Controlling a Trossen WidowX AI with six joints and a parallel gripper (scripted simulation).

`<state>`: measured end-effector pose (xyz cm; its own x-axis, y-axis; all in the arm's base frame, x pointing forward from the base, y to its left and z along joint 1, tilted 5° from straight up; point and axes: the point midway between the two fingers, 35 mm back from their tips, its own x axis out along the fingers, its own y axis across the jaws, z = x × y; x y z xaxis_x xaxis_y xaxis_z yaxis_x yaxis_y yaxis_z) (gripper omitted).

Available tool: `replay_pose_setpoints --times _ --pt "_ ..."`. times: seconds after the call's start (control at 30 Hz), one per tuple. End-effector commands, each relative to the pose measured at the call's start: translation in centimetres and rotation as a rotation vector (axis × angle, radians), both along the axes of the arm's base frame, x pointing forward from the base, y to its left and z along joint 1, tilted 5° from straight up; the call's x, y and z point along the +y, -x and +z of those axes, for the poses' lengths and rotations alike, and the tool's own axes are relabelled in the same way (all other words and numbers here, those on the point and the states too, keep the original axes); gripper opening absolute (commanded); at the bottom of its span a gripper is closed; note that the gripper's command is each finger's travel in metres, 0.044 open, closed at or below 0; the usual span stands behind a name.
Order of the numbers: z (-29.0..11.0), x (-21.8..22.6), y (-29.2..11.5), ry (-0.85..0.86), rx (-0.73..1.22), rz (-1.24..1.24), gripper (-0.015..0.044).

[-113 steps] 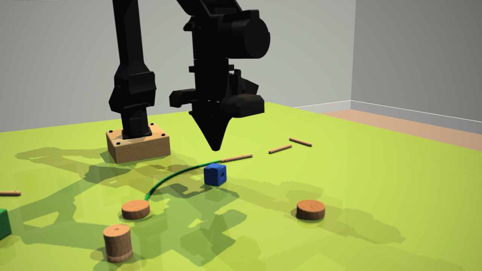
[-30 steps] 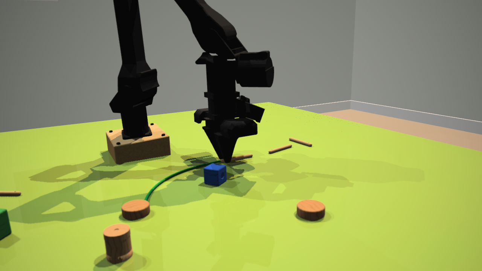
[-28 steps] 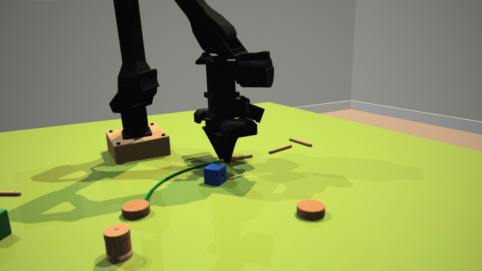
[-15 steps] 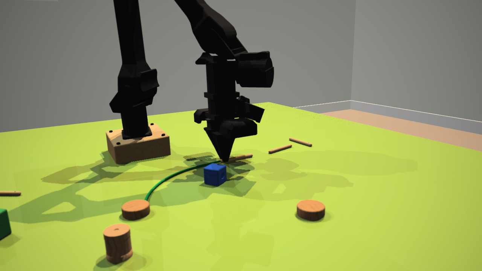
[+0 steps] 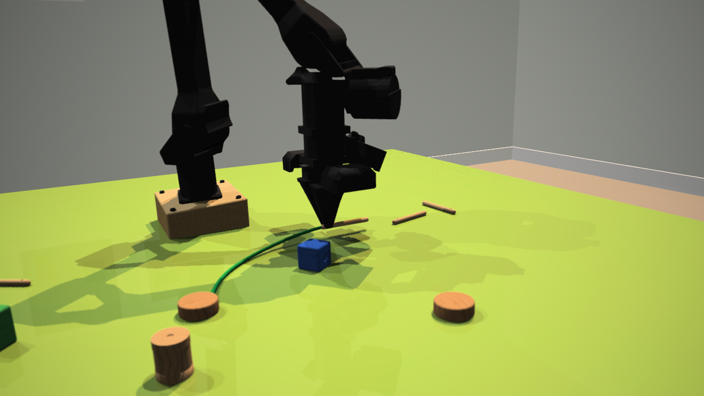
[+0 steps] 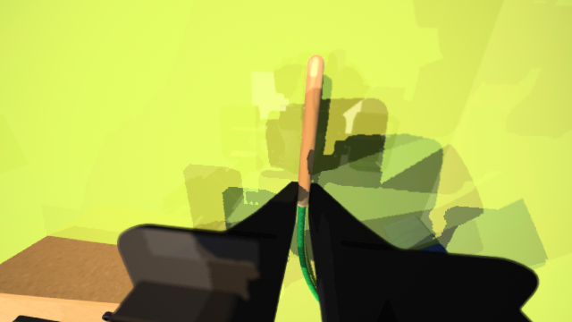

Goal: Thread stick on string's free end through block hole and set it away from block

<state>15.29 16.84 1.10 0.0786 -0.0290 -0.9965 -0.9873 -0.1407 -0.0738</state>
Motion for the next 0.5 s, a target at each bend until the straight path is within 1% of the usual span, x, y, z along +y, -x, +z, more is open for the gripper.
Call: replay_pose_setpoints --times 0.0,0.47 --pt "0.7 0.2 -0.1 -0.009 -0.007 -0.003 0.0" --pt "2.5 0.3 0.0 -0.009 -0.007 -0.003 0.0"
